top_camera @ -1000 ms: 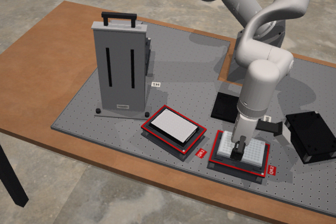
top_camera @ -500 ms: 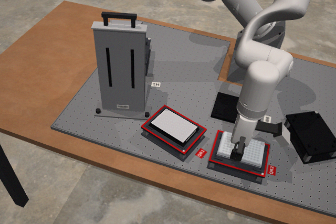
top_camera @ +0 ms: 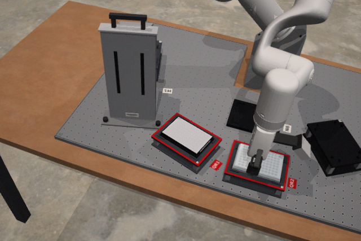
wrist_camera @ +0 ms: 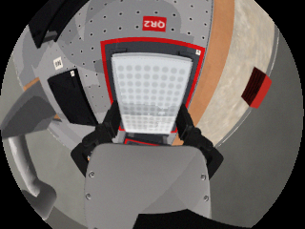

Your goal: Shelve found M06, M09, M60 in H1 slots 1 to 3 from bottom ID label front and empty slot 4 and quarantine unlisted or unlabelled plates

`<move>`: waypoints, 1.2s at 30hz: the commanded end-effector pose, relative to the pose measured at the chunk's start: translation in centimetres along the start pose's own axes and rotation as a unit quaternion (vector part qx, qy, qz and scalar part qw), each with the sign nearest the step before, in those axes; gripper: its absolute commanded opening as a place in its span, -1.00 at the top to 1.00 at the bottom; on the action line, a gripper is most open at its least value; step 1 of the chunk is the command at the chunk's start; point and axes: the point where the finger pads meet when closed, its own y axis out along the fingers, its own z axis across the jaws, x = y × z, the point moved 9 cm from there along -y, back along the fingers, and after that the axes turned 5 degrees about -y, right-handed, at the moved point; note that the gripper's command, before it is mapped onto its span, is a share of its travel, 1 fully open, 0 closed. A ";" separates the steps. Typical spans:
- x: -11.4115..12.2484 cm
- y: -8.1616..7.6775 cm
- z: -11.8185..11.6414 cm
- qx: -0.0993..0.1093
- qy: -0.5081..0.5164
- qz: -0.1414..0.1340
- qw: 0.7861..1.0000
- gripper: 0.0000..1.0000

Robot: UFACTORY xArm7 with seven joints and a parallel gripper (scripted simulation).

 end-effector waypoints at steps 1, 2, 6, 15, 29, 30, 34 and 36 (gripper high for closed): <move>0.0 -0.1 0.1 0.003 0.000 0.001 1.000 1.00; 0.0 -0.1 0.1 0.003 0.000 0.001 1.000 1.00; 0.0 -0.1 0.1 0.003 0.000 0.001 1.000 1.00; 0.0 -0.1 0.1 0.003 0.000 0.001 1.000 1.00; 0.0 0.0 0.1 0.003 0.000 0.001 1.000 -1.00; 0.0 0.0 0.1 0.003 0.000 0.001 1.000 -1.00; 0.0 0.0 0.1 0.003 0.000 0.001 1.000 -1.00; 0.0 0.0 0.1 0.003 0.000 0.001 1.000 -1.00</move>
